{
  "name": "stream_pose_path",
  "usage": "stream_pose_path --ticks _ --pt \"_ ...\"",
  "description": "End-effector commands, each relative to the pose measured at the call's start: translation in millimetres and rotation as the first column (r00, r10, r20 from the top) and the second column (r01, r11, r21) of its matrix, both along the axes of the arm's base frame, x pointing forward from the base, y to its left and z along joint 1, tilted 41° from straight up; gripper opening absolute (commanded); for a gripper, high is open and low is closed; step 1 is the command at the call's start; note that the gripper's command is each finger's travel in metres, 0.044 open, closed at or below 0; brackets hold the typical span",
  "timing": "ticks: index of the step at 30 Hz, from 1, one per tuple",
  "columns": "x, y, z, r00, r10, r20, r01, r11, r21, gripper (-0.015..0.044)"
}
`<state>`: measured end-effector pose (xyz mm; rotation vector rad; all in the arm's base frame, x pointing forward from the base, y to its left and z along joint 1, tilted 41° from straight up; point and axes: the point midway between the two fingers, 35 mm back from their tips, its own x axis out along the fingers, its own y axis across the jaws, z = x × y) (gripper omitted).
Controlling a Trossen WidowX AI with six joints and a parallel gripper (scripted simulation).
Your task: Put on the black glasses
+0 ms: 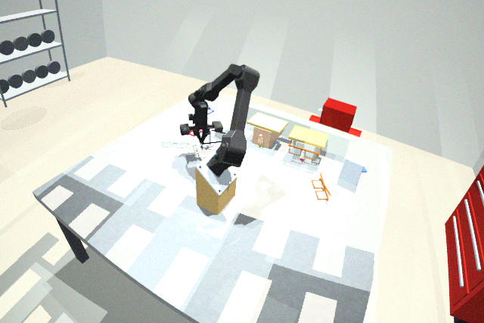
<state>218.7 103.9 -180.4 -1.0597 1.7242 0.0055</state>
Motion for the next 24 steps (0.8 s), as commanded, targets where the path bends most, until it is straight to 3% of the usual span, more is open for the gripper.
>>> stream_pose_path --ticks 1,24 --pt "-3 1 0 1.0 -0.004 0.001 0.004 1.0 0.003 0.0" --pt "-18 -1 2 1.0 -0.004 0.0 0.004 1.0 0.004 0.0"
